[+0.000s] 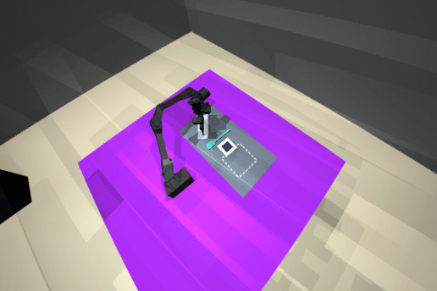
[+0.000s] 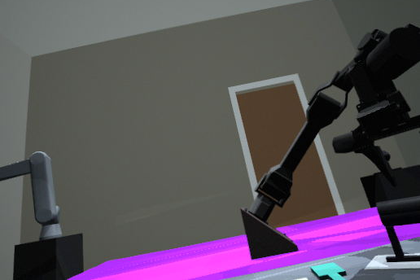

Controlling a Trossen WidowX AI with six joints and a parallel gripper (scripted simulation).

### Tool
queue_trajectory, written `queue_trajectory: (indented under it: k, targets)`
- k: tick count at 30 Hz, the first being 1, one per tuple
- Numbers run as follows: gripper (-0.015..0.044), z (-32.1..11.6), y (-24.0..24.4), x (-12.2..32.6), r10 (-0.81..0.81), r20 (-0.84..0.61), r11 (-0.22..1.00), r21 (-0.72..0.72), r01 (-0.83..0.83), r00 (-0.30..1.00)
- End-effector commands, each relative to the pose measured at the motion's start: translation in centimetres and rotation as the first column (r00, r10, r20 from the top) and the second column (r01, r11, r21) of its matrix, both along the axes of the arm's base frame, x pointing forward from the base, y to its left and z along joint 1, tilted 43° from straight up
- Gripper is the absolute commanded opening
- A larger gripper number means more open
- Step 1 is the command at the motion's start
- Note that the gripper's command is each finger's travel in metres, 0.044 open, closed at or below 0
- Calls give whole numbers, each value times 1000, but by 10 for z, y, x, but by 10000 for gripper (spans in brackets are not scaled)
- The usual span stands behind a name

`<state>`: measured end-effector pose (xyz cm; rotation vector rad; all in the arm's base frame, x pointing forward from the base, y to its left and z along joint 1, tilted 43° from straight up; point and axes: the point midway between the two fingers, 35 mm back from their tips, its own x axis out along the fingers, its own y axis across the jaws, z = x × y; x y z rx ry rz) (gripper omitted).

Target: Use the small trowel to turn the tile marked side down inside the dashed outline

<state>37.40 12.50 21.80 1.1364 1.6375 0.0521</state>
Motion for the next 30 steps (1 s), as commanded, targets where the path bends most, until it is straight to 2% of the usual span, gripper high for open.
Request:
queue_trajectory:
  k: [1, 8, 15, 30]
  targets:
    - [270, -1, 0, -1, -83, -85, 996, 5, 84, 993]
    - [270, -1, 0, -1, -253, -249, 966, -13, 257, 935]
    - [270, -1, -1, -1, -405, -400, 907, -61, 418, 822]
    - [270, -2, -2, -1, -636, -641, 698, -243, 673, 429]
